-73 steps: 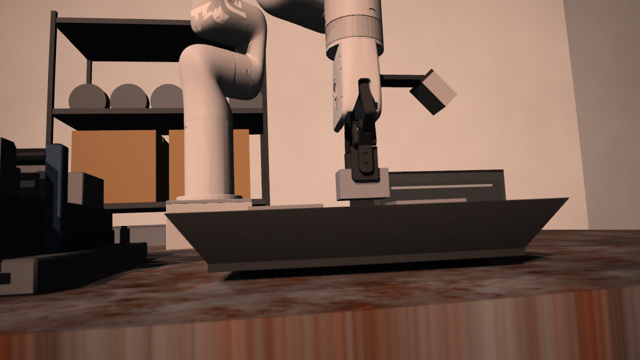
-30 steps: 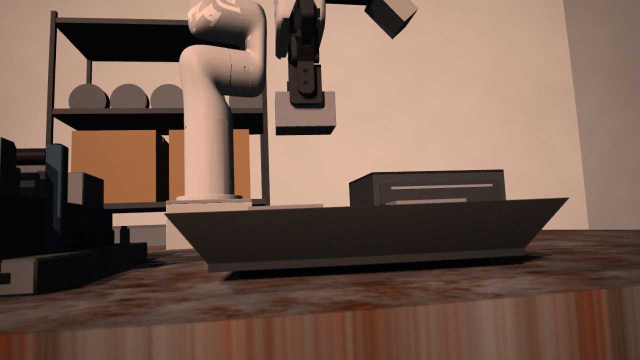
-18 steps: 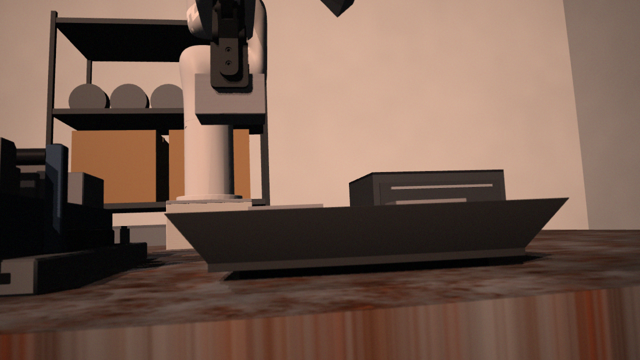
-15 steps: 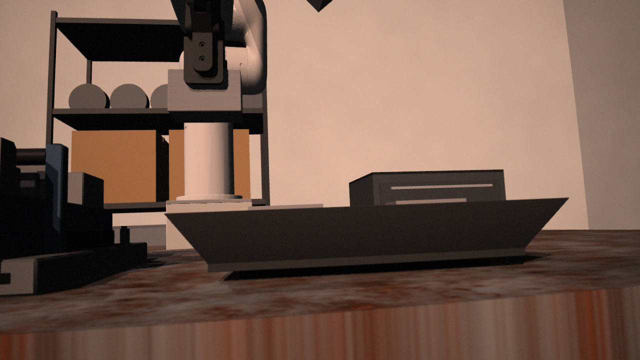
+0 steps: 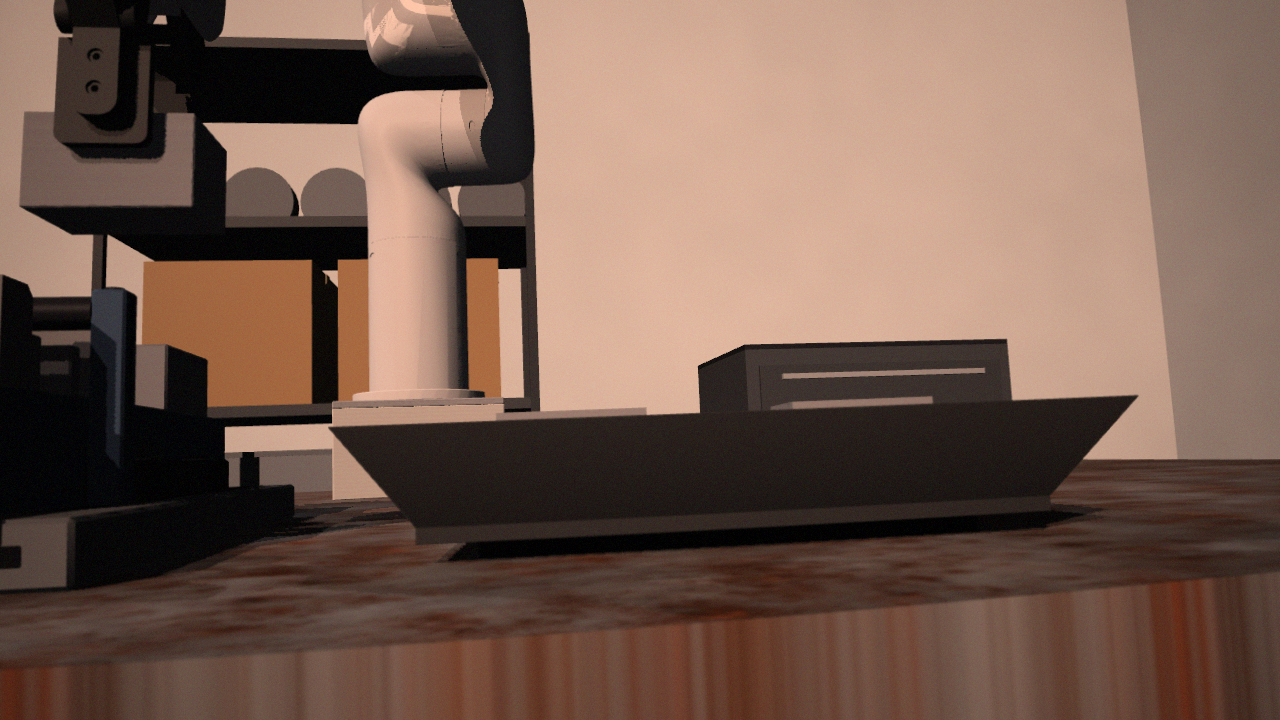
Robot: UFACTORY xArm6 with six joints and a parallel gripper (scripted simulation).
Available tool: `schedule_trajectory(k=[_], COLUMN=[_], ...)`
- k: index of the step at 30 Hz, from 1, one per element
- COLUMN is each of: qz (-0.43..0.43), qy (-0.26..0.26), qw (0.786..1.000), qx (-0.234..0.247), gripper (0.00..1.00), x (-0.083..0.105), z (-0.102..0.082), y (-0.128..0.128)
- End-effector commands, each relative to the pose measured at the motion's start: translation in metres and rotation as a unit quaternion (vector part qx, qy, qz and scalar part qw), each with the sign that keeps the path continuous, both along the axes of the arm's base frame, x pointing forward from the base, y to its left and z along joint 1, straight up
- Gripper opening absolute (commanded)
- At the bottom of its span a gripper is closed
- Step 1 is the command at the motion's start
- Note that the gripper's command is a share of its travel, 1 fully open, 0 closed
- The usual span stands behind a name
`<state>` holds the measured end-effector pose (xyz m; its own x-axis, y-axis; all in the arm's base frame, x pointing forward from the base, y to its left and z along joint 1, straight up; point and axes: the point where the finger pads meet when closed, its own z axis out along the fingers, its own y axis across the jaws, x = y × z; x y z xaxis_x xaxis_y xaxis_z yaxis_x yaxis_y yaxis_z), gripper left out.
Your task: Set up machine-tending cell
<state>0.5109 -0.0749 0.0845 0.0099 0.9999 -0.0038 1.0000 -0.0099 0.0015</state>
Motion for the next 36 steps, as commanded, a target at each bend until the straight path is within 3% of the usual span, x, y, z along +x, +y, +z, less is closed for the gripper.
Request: schedule_trajectory(k=[1, 4, 7, 36], qz=[0.006, 0.007, 0.009, 0.009], qy=[-0.001, -0.001, -0.001, -0.001], qw=[1.000, 1.000, 1.000, 1.000], qx=[0.002, 0.002, 0.002, 0.002], gripper=[0.00, 0.00, 0.00, 0.00], x=[0.009, 0.009, 0.010, 0.011], z=[0.000, 0.000, -0.001, -0.001], y=[-0.041, -0.049, -0.073, -0.075])
